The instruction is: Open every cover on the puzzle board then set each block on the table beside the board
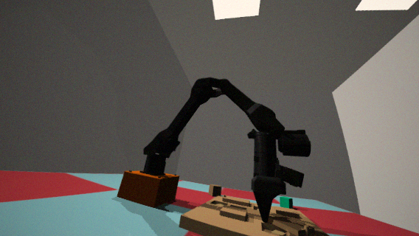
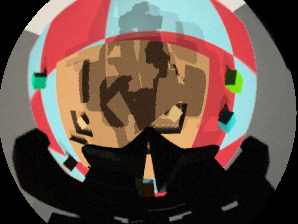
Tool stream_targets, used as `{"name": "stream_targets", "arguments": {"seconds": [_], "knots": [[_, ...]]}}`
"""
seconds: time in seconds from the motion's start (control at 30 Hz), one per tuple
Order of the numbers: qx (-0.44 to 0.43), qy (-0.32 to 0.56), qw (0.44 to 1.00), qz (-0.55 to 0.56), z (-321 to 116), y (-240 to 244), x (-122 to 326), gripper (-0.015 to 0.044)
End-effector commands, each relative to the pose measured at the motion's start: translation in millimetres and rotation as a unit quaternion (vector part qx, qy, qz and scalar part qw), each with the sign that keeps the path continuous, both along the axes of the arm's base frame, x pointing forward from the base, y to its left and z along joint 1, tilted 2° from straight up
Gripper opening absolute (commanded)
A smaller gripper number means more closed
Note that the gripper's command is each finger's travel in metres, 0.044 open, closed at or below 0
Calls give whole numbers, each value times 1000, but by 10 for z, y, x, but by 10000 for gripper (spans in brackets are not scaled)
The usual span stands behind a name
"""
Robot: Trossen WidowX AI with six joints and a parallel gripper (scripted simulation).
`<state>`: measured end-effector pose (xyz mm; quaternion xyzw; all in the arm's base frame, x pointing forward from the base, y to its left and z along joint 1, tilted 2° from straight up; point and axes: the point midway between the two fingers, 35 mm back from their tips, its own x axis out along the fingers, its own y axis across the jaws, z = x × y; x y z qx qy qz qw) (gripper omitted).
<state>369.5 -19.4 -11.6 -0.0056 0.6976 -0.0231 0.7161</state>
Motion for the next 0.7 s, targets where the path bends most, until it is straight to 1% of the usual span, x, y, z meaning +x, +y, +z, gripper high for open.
{"name": "stream_targets", "arguments": {"seconds": [0.0,0.67], "knots": [[1,0,1000,0,-1,50,33,0],[2,-1,1000,0,-2,238,161,0]]}}
